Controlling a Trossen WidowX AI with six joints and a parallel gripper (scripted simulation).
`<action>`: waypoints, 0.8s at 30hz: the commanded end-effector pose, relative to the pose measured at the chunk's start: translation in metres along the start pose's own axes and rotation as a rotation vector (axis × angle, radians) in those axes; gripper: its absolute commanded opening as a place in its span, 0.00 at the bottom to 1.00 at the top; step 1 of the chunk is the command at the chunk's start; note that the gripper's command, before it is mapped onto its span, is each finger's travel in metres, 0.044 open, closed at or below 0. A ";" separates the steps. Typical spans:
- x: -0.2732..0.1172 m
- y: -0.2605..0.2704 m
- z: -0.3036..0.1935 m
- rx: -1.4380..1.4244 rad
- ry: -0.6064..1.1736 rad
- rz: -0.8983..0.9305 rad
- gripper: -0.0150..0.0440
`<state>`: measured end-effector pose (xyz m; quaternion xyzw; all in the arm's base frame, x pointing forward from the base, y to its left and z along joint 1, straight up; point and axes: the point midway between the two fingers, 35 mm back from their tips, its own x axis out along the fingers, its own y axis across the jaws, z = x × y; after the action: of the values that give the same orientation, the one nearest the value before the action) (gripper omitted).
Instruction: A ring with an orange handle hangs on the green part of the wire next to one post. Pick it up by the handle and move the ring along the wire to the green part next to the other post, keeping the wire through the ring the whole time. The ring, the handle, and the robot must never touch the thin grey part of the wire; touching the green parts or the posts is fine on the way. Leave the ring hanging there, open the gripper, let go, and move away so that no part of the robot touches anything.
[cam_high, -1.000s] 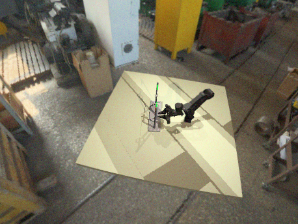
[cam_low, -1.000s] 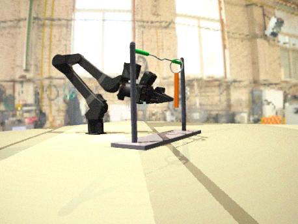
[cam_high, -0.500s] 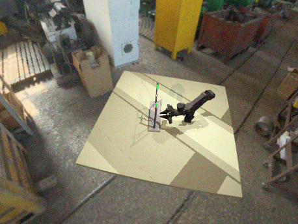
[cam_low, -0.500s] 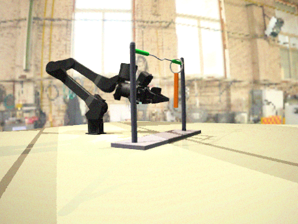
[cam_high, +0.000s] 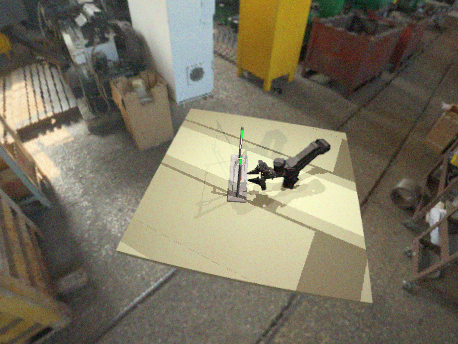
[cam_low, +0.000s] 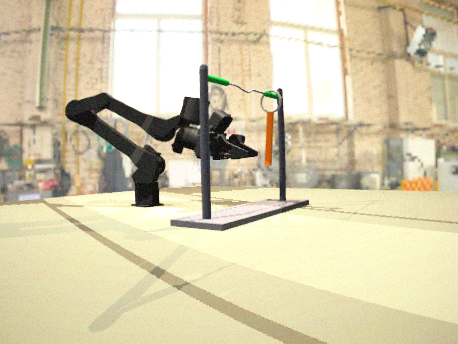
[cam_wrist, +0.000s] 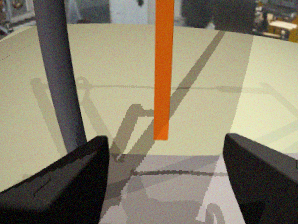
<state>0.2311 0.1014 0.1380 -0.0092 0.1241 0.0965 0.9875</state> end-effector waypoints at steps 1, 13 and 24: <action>-0.017 0.002 0.004 0.008 -0.008 0.003 0.79; -0.042 -0.002 0.001 0.007 -0.011 0.003 1.00; -0.042 -0.002 0.001 0.007 -0.011 0.003 1.00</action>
<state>0.1919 0.0922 0.1493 -0.0074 0.1195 0.1010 0.9877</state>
